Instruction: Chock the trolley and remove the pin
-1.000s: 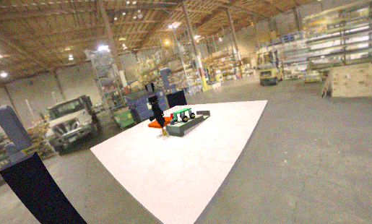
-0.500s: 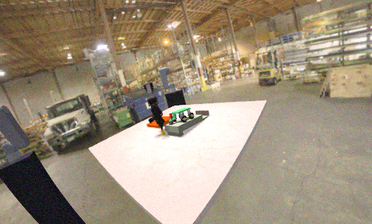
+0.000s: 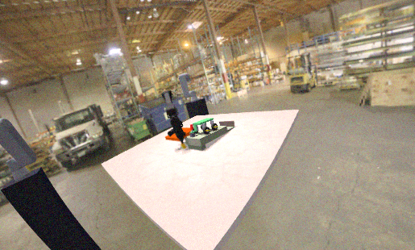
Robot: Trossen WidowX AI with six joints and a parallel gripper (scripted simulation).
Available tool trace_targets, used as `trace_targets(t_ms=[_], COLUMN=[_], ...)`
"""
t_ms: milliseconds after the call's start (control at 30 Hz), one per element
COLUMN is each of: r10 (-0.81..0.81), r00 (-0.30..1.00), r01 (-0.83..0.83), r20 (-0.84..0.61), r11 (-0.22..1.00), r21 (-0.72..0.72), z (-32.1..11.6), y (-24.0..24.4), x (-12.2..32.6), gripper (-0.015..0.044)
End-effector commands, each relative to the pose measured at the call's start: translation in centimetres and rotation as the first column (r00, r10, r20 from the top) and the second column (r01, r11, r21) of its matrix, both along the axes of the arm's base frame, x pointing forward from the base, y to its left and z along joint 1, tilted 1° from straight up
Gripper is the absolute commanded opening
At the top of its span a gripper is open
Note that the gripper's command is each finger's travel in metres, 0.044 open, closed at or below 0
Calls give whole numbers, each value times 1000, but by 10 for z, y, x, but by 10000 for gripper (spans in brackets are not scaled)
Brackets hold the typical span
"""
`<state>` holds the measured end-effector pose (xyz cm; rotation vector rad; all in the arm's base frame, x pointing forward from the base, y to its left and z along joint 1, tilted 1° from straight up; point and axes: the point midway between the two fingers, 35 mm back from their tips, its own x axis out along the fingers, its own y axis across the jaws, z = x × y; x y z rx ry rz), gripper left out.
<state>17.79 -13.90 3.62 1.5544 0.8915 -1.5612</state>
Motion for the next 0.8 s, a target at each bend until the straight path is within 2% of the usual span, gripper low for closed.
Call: trace_targets(t_ms=[0,233,767], r10=[0,0,3], r00=[1000,1000,1000], r01=[0,0,-3], r20=[1,0,-7], r11=[1000,1000,1000], r21=[0,0,1], z=[0,1,55], y=[0,0,5], x=[0,0,-3], gripper=[58,0,0])
